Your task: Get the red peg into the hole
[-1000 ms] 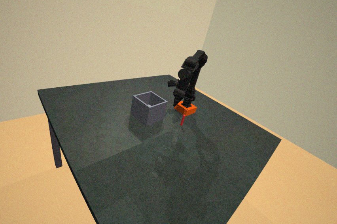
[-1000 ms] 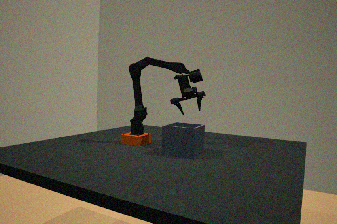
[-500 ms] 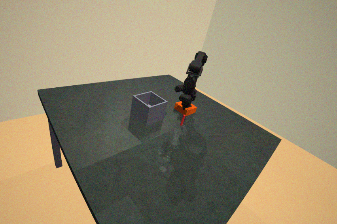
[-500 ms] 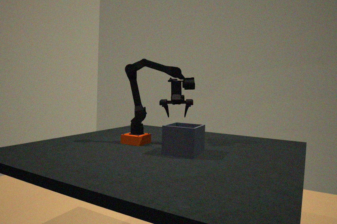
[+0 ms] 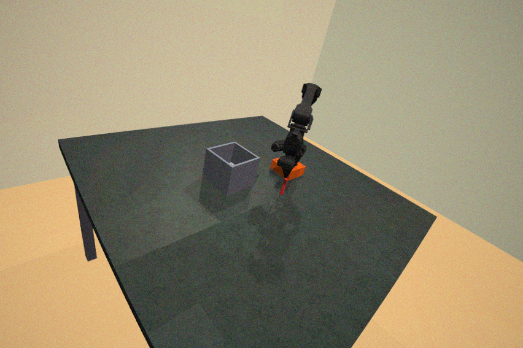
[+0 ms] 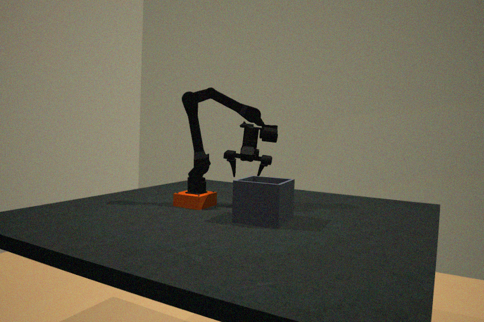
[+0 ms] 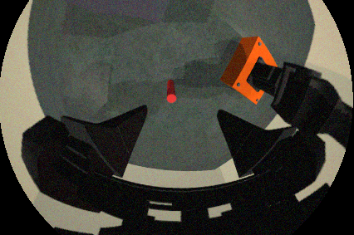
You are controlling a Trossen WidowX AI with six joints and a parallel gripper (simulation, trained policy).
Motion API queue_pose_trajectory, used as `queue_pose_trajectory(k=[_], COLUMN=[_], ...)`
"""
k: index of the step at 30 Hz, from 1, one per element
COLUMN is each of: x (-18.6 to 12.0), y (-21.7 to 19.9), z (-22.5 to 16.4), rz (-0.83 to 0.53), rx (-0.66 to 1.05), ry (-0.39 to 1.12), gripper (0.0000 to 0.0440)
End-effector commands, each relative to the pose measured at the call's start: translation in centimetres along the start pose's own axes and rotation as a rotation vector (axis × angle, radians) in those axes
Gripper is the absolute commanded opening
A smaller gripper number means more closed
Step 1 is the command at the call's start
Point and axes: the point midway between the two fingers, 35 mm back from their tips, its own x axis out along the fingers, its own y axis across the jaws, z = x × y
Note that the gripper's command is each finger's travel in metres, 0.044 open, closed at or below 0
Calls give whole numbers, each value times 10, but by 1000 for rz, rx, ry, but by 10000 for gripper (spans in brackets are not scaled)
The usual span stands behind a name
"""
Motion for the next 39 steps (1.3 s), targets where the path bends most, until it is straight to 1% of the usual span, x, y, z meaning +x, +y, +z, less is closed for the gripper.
queue_pose_trajectory(k=[1, 10, 14, 16, 17, 19, 32, 33, 39], x=[14, 43, 54, 59, 61, 66, 82, 82, 70], y=[-1, 3, 4, 5, 6, 8, 25, 26, 35], z=[2, 8, 10, 10, 10, 10, 4, 4, 3], rz=[-12, -5, 1, 4, 7, 14, 37, 40, 95], rx=[20, 59, 75, 81, 83, 84, 45, 40, 62], ry=[-4, -19, -23, -24, -24, -21, 6, 8, 31], gripper=[440, 429, 413, 398, 385, 345, 12, 0, 0])
